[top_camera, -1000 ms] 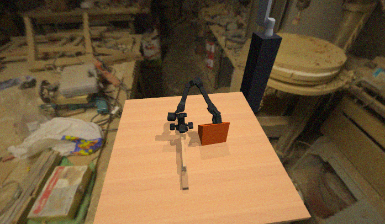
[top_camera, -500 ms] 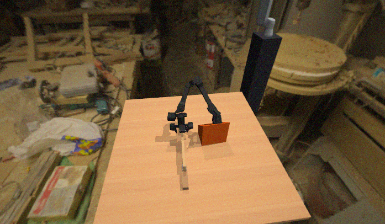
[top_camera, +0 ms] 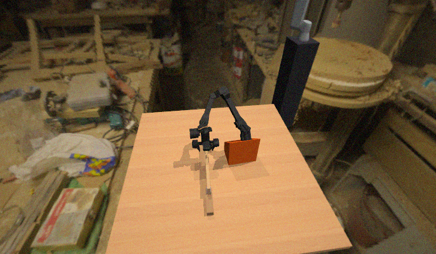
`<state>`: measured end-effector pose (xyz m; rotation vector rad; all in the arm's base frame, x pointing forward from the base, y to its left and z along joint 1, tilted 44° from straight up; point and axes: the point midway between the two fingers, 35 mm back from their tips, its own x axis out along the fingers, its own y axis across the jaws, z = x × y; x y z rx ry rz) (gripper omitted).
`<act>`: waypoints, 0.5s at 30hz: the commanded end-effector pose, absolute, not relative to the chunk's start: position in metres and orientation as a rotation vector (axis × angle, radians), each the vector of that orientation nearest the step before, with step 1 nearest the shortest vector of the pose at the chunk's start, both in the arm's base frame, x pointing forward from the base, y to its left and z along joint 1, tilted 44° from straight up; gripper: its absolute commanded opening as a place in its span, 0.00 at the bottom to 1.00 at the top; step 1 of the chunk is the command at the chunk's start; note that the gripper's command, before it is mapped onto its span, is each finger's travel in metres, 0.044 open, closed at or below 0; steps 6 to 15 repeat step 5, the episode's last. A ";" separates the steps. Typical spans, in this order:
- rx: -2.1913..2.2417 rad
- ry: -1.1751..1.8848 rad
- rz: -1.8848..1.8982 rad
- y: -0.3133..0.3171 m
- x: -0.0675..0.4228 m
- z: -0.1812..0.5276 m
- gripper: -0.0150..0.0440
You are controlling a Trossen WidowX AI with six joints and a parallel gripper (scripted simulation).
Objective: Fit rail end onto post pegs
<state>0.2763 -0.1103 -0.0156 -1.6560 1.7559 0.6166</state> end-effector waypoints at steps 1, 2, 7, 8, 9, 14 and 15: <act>-1.657 1.761 0.614 -0.109 0.276 -0.016 1.00; -1.657 1.761 0.614 -0.109 0.276 -0.016 1.00; -1.657 1.761 0.614 -0.109 0.276 -0.016 1.00; -1.657 1.761 0.614 -0.109 0.276 -0.016 1.00; -1.657 1.761 0.614 -0.109 0.276 -0.016 1.00; -1.657 1.761 0.614 -0.109 0.276 -0.016 1.00; -1.657 1.761 0.614 -0.109 0.276 -0.016 1.00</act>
